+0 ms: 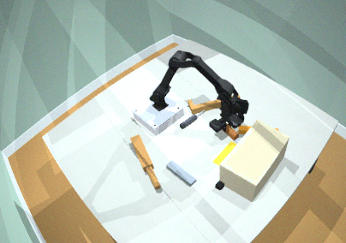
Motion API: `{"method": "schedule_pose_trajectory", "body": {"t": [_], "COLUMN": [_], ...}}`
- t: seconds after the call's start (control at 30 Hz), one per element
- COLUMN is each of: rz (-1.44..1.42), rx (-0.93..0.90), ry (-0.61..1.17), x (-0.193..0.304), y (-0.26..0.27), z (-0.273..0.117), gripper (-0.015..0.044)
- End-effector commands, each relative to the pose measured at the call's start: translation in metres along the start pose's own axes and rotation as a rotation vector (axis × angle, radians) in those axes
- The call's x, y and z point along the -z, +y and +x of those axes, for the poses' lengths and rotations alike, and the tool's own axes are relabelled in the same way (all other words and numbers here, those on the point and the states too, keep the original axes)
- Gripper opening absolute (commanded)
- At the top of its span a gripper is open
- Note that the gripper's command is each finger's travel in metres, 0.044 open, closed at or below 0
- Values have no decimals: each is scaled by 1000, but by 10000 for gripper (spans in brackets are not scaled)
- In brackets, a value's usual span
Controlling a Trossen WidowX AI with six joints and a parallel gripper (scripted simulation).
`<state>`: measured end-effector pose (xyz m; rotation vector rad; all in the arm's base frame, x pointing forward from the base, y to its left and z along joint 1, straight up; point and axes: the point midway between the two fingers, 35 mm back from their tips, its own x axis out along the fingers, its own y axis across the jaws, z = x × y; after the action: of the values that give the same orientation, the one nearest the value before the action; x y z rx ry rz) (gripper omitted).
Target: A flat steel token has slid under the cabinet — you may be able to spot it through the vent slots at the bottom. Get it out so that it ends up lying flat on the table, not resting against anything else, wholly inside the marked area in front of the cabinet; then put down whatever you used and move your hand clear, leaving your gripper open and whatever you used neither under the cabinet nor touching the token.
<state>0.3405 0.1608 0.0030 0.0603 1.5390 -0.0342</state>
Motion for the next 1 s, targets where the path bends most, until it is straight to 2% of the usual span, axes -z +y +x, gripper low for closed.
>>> {"method": "schedule_pose_trajectory", "body": {"t": [0.0,0.97], "rz": [-1,-1], "rx": [-2,-2], "ry": [-1,-3], "x": [-5,-34], "y": [0,0], "z": [0,-1], "gripper": [0,0]}}
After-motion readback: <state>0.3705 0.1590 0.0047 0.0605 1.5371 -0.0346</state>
